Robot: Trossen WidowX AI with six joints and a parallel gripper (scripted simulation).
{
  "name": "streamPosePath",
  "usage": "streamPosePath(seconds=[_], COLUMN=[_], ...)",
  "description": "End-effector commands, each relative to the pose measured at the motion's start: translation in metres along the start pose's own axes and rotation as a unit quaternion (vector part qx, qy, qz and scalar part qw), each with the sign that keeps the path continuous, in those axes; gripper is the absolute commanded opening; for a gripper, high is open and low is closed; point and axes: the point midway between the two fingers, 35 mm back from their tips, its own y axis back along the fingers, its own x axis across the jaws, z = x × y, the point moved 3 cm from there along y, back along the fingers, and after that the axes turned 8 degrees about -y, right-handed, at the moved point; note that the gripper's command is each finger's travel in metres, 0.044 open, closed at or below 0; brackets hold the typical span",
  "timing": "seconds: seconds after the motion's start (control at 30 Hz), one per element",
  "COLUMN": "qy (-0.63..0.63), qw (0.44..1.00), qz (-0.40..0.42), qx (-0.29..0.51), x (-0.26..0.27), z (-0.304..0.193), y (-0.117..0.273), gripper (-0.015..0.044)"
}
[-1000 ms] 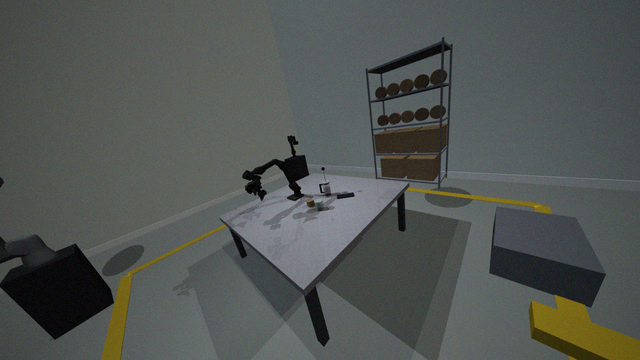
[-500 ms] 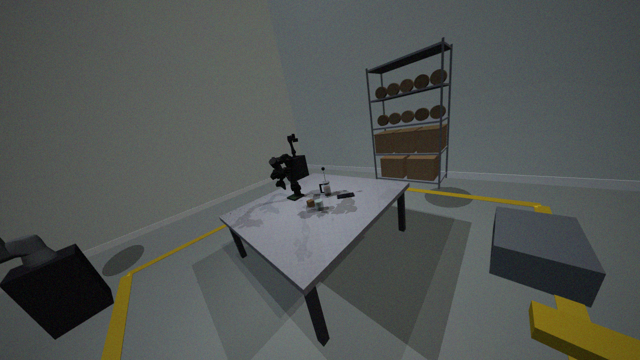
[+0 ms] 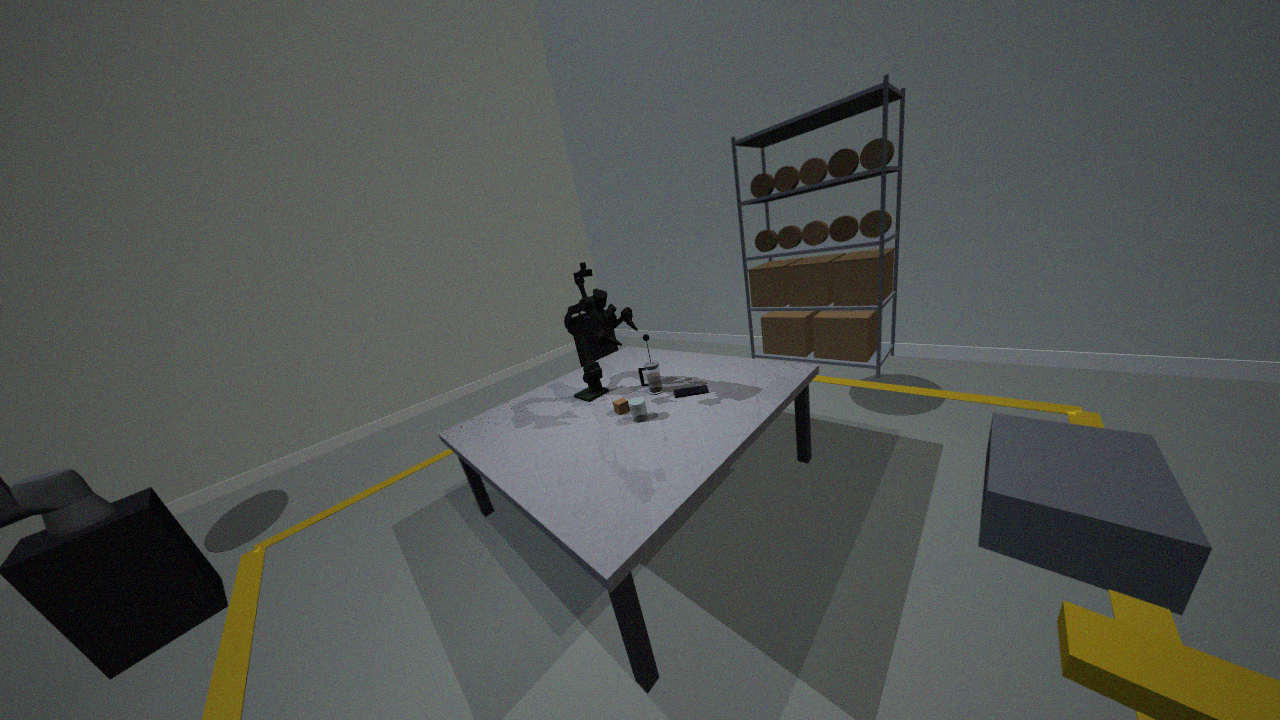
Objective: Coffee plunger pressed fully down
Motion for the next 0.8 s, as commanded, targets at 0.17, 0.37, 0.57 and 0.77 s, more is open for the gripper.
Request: streamPosePath(seconds=[0.17,0.37,0.57,0.77], qy=[0.219,0.335,0.339,0.339], qw=[0.972,0.93,0.928,0.928], qz=[0.086,0.15,0.155,0.155], qx=[0.026,0.023,0.024,0.024], x=[0.066,0.088,0.085,0.062], z=[-0.072,-0.113,-0.12,-0.149], y=[0.042,0.081,0.076,0.05], gripper=[0.044,0.044,0.044,0.044])
